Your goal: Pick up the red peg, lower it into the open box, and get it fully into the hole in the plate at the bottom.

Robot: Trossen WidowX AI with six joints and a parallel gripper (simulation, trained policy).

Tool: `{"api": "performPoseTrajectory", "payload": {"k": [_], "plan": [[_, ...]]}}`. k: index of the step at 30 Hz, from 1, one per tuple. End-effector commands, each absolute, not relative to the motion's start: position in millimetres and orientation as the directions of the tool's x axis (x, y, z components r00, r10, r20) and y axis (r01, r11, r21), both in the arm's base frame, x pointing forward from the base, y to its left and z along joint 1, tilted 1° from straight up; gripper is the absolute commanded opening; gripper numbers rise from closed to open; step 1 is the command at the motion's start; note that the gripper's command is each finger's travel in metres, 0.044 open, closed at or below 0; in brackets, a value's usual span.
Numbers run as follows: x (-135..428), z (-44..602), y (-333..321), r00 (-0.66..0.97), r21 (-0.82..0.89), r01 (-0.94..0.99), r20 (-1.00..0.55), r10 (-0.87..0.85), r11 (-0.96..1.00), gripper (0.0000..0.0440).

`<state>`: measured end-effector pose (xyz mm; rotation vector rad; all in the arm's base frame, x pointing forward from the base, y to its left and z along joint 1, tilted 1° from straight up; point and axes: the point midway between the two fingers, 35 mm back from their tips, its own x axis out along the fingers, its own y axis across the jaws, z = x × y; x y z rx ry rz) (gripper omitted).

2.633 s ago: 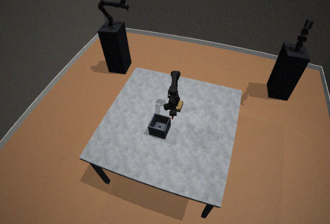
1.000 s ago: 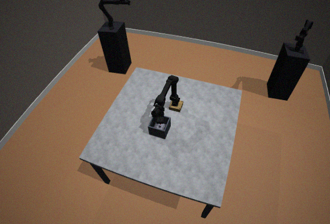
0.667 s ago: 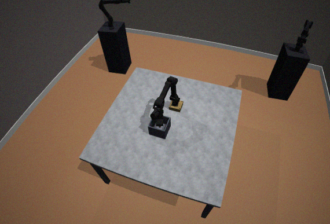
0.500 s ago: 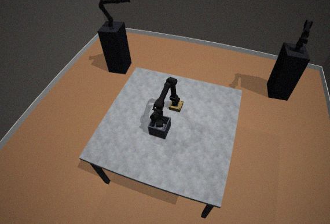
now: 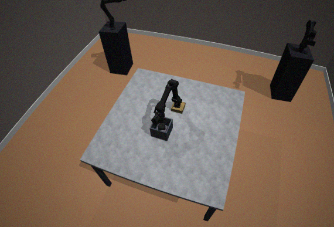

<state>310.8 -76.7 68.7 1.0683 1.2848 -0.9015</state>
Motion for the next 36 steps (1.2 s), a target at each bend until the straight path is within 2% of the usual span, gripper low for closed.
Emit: {"api": "performPoseTrajectory", "payload": {"k": [1,10,36], "plan": [[313,68,-80,0.091,0.11,0.953,-0.993,0.078,0.282,0.0109],[321,83,-85,0.122,0.153,0.952,-0.984,0.13,0.267,0.0114],[343,147,-93,0.288,0.36,0.909,-0.908,0.305,0.211,0.0234]]}}
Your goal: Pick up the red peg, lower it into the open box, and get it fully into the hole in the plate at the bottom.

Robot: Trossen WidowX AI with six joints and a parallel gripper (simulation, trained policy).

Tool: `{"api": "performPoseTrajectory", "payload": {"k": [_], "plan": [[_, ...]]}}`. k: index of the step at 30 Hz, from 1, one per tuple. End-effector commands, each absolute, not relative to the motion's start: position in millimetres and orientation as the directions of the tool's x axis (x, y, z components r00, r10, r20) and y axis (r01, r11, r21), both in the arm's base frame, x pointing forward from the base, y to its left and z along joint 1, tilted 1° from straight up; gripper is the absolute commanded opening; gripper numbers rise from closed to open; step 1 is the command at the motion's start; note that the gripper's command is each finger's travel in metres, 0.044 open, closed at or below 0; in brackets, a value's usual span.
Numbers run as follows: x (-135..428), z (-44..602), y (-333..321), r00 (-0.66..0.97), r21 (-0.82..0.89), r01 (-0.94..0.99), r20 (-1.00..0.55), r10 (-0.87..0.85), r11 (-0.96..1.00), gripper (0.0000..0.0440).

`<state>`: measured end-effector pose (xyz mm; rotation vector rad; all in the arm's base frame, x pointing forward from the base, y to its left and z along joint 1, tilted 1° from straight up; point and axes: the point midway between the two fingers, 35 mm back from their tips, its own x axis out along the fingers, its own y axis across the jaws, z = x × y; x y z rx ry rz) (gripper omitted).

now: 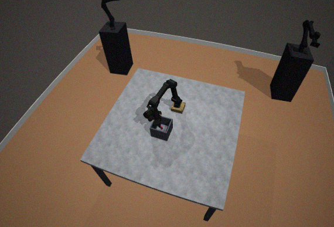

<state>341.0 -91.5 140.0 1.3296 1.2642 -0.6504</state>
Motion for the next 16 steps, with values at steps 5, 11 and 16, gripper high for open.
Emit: {"api": "performPoseTrajectory", "payload": {"k": [5,11,16], "plan": [[348,159,-98,0.32,0.397,0.893,-0.892,0.32,0.212,0.0255],[355,177,-105,0.367,0.45,0.863,-0.87,0.328,0.228,0.0273],[361,196,-112,0.416,0.502,0.828,-0.849,0.327,0.25,0.0286]]}}
